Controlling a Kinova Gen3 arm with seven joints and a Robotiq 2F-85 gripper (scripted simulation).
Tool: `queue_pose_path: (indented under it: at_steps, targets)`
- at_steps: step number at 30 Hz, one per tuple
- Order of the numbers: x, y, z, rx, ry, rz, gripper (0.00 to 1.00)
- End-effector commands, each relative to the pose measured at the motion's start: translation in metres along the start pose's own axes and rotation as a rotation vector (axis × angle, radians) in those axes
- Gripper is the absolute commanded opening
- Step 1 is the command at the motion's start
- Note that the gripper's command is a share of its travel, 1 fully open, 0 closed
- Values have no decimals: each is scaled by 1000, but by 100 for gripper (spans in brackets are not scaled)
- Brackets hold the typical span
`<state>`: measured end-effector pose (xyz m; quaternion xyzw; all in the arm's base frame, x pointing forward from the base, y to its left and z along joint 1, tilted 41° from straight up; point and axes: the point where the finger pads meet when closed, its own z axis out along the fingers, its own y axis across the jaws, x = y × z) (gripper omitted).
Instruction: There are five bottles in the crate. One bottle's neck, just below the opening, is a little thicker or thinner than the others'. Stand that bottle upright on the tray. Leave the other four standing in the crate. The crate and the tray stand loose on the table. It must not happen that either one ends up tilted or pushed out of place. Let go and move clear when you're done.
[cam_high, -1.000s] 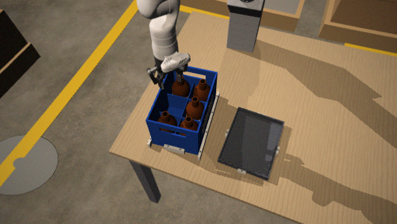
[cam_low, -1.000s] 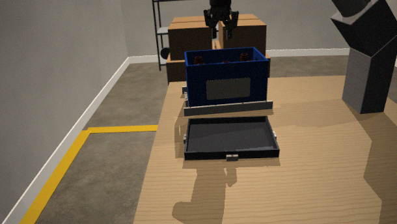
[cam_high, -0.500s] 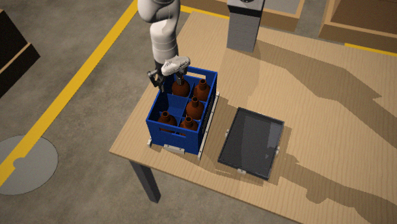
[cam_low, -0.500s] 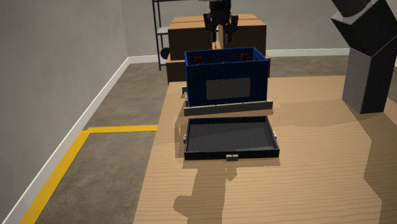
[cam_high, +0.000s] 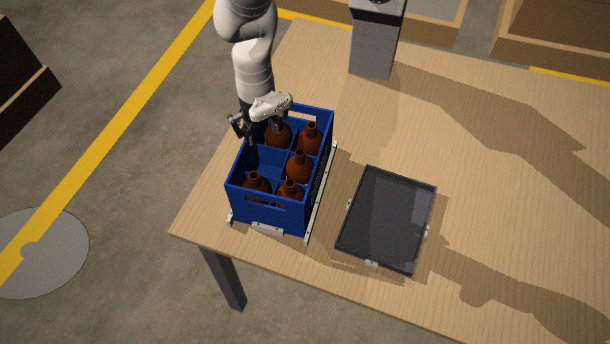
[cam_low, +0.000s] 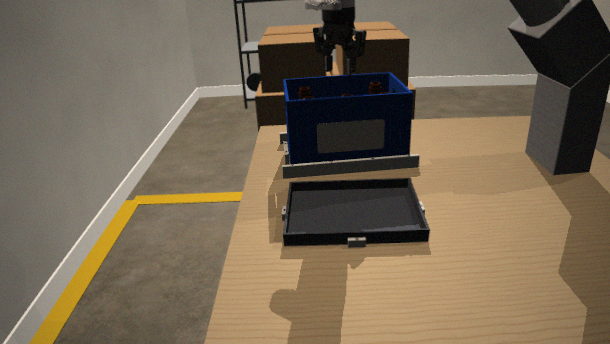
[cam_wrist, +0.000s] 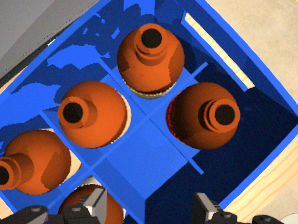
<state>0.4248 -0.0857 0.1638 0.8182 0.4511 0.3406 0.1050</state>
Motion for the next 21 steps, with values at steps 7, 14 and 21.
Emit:
queue_pose_path:
  at_steps: [7, 14, 21]
  targets:
    - [-1, -2, 7, 6, -2, 0, 64]
    - [-1, -2, 8, 6, -2, 0, 64]
    - [-1, -2, 8, 6, -2, 0, 64]
